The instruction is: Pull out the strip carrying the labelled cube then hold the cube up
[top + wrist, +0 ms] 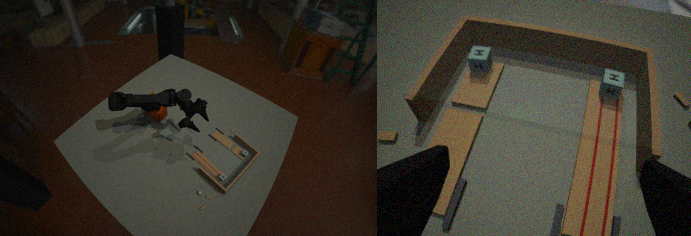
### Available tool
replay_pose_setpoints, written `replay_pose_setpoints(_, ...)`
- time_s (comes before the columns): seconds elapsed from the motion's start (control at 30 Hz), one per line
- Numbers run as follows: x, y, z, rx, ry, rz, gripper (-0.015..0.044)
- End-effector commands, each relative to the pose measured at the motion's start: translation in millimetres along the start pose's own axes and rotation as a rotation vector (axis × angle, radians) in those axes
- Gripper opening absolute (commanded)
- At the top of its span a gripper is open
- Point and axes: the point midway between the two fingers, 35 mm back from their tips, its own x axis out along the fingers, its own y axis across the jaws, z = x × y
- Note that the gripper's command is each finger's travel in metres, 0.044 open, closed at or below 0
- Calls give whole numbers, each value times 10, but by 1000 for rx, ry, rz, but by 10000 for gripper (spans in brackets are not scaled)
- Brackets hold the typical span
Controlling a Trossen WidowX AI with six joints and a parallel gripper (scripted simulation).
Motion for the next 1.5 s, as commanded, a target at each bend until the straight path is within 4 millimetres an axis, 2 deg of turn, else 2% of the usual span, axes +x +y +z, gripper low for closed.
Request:
replay_pose_setpoints(0.0,-75,196,-85,2,4,-9,400)
replay_pose_setpoints(0.23,-75,196,-85,2,4,-9,400)
replay_pose_setpoints(0.3,-22,192,-80,4,32,-8,347)
replay_pose_setpoints(0.47,347,102,-102,28,245,-10,216)
replay_pose_setpoints(0.73,853,-248,-324,142,611,-37,6)
replay_pose_setpoints(0.9,990,-517,-530,175,845,-76,0)
replay_pose_setpoints(1.03,1042,-664,-599,178,951,-99,0)
replay_pose_setpoints(1.47,1096,-675,-630,178,956,-100,0)
